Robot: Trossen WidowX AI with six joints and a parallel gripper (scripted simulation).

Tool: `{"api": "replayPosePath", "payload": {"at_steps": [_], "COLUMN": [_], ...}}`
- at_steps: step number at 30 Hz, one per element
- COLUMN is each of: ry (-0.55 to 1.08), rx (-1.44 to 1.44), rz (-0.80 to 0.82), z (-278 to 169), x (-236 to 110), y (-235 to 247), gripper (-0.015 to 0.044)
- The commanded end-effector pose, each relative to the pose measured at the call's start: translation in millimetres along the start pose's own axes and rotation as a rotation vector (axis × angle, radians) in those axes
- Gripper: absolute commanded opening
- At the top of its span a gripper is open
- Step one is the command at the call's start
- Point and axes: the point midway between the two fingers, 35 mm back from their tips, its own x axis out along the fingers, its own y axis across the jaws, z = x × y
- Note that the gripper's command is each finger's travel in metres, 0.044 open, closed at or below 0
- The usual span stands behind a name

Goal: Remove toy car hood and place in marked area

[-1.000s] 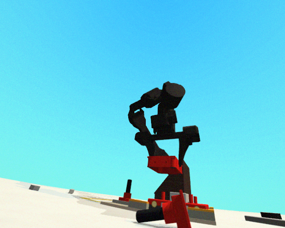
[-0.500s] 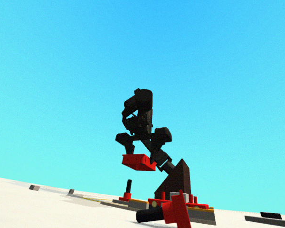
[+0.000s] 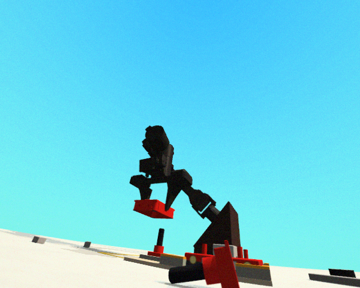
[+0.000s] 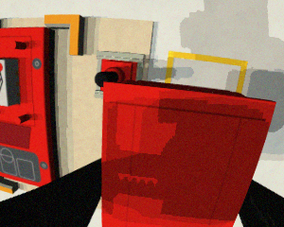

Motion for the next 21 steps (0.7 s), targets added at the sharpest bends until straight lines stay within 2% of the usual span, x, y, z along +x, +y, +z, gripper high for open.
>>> {"api": "replayPosePath", "payload": {"at_steps": [1, 6, 21], "ry": [-0.001, 0.000, 0.000], "rx": [0.001, 0.002, 0.002], "rz": [-0.007, -0.013, -0.012], "z": [-8.8, -20.1, -19.3], "x": [-0.3, 0.2, 11.2], "y": [-15.8, -33.9, -34.0], "gripper": [0.0000, 0.0000, 0.0000]}}
